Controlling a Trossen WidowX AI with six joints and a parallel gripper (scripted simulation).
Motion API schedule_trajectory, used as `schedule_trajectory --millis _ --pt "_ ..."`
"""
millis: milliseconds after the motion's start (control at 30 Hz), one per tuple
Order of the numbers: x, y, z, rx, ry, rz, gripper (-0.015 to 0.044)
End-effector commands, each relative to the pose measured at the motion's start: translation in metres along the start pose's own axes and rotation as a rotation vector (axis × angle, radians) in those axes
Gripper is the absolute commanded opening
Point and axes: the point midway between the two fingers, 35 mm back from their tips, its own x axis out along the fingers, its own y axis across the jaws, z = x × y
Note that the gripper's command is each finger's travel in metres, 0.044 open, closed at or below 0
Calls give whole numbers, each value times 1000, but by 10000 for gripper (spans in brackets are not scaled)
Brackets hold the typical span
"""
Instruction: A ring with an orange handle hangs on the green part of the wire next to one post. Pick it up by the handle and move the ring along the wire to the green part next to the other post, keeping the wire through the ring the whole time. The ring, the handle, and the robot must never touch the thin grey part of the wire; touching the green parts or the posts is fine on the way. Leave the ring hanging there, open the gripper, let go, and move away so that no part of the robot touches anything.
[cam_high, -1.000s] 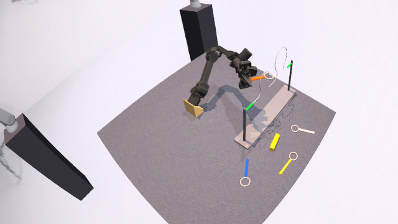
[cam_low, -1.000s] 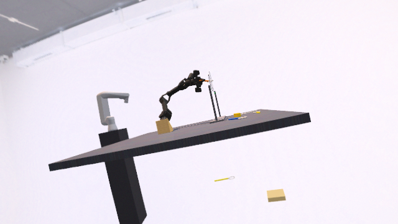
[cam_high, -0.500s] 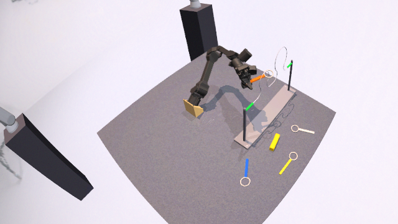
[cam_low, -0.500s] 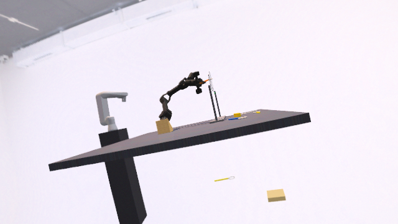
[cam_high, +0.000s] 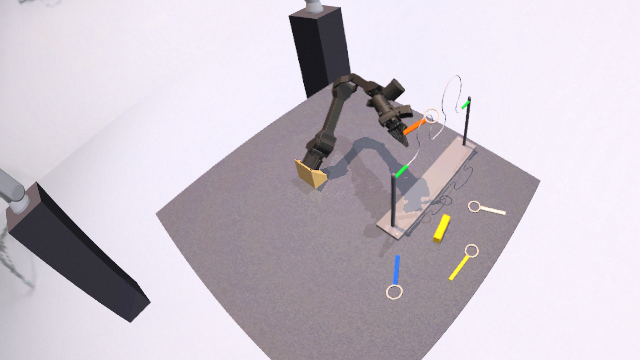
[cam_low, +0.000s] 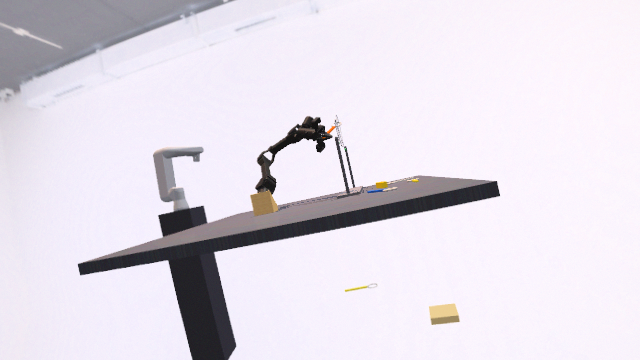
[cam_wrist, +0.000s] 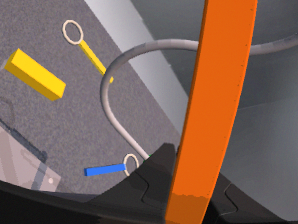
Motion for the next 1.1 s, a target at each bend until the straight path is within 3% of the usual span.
schedule_trajectory --millis 0,1067 --pt "1 5 -1 68 -5 40 -150" --pt "-2 46 14 622 -76 350 -150"
